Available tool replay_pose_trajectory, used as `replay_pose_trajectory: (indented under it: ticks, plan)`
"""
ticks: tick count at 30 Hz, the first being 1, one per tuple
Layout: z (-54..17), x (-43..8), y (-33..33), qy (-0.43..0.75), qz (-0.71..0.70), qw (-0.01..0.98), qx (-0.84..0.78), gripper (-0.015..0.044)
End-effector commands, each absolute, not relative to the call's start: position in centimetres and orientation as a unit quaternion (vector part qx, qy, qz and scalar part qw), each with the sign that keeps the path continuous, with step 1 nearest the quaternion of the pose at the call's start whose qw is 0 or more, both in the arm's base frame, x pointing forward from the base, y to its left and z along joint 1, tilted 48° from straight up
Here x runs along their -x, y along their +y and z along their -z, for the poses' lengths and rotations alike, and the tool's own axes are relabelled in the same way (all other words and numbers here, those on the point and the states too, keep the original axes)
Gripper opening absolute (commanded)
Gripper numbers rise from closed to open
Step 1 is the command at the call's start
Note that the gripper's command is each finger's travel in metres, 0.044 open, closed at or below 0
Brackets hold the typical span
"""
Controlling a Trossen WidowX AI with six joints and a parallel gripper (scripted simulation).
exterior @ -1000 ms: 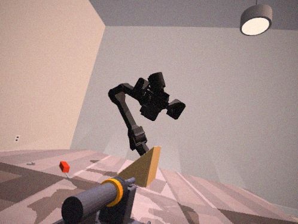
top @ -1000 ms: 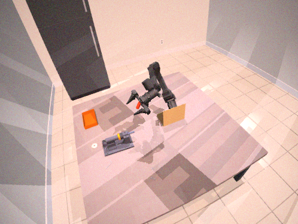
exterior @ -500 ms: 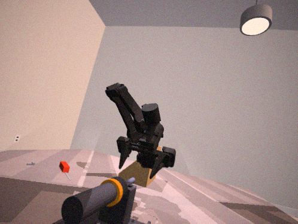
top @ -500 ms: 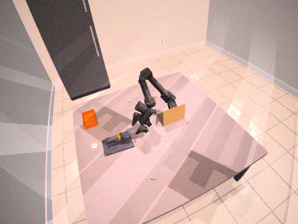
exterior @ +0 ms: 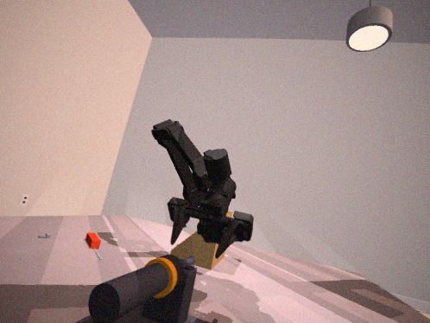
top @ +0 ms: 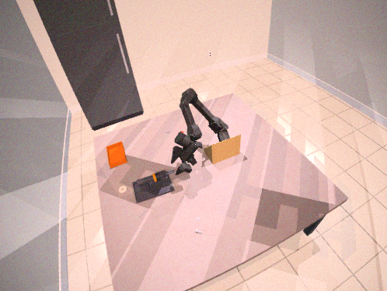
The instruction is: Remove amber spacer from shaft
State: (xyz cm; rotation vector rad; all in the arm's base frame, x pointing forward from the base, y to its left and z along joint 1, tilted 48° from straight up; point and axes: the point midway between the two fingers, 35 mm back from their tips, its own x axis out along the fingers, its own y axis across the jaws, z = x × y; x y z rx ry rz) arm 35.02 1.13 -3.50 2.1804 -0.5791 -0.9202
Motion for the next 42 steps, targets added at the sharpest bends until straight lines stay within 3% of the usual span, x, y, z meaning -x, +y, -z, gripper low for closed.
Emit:
replay_pose_trajectory:
  ticks: [1,42]
  plan:
    - [3.51,-35.07,1.18,-0.223,0.354,0.342,-0.842,0.0440]
    - [3.84,-35.25,0.83,-0.223,0.354,0.342,-0.841,0.0440]
